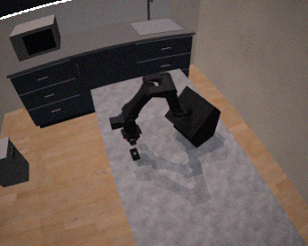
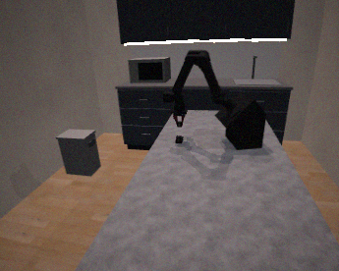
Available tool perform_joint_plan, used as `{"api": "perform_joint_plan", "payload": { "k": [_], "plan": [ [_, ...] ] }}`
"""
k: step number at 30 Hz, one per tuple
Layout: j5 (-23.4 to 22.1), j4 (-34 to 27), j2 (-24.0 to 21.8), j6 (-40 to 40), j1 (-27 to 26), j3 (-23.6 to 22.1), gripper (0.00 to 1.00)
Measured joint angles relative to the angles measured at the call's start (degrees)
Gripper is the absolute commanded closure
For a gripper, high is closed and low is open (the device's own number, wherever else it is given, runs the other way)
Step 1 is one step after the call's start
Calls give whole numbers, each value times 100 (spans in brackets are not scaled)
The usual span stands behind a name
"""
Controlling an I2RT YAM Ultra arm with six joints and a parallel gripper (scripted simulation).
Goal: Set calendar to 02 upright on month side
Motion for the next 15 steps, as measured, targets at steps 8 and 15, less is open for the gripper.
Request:
{"api": "perform_joint_plan", "payload": {
  "k": [8, 15],
  "plan": [
    [46, 328, 275, 79, 127, -72, 73],
    [138, 804, 743, 195, 286, -151, 73]
  ]
}}
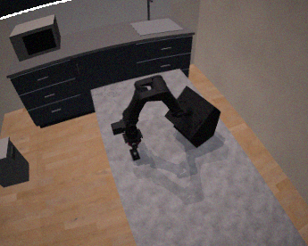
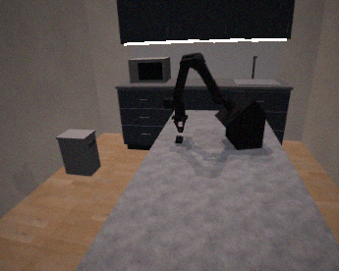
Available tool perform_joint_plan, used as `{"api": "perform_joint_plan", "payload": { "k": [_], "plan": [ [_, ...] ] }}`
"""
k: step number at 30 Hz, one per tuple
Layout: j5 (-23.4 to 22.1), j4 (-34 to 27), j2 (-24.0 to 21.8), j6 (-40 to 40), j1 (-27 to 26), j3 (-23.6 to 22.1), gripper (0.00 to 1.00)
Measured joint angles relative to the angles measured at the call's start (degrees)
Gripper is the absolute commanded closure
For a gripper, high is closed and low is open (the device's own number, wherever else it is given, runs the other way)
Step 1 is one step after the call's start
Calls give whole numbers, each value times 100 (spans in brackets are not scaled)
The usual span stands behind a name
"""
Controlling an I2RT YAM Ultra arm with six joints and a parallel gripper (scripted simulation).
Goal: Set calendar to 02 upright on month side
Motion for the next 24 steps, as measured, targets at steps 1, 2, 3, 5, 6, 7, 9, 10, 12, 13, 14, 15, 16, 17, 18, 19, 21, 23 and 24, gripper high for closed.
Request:
{"api": "perform_joint_plan", "payload": {
  "k": [1, 2, 3, 5, 6, 7, 9, 10, 12, 13, 14, 15, 16, 17, 18, 19, 21, 23, 24],
  "plan": [
    [13, 70, 59, 17, 17, -2, 73],
    [24, 138, 114, 31, 35, -7, 73],
    [33, 195, 162, 44, 46, -9, 73],
    [55, 271, 195, 63, 48, -9, 73],
    [63, 323, 214, 74, 61, -7, 73],
    [68, 376, 243, 83, 76, -7, 73],
    [79, 466, 310, 101, 94, -9, 73],
    [85, 498, 341, 107, 98, -9, 73],
    [96, 551, 382, 120, 103, -13, 73],
    [101, 568, 393, 125, 105, -13, 73],
    [103, 584, 396, 129, 105, -13, 73],
    [107, 597, 396, 131, 105, -13, 73],
    [109, 614, 396, 133, 105, -13, 73],
    [109, 627, 396, 136, 105, -13, 73],
    [111, 636, 396, 136, 105, -13, 73],
    [114, 643, 396, 136, 105, -13, 73],
    [114, 649, 396, 136, 105, -13, 73],
    [116, 649, 396, 136, 105, -13, 73],
    [116, 649, 396, 136, 105, -13, 73]
  ]
}}
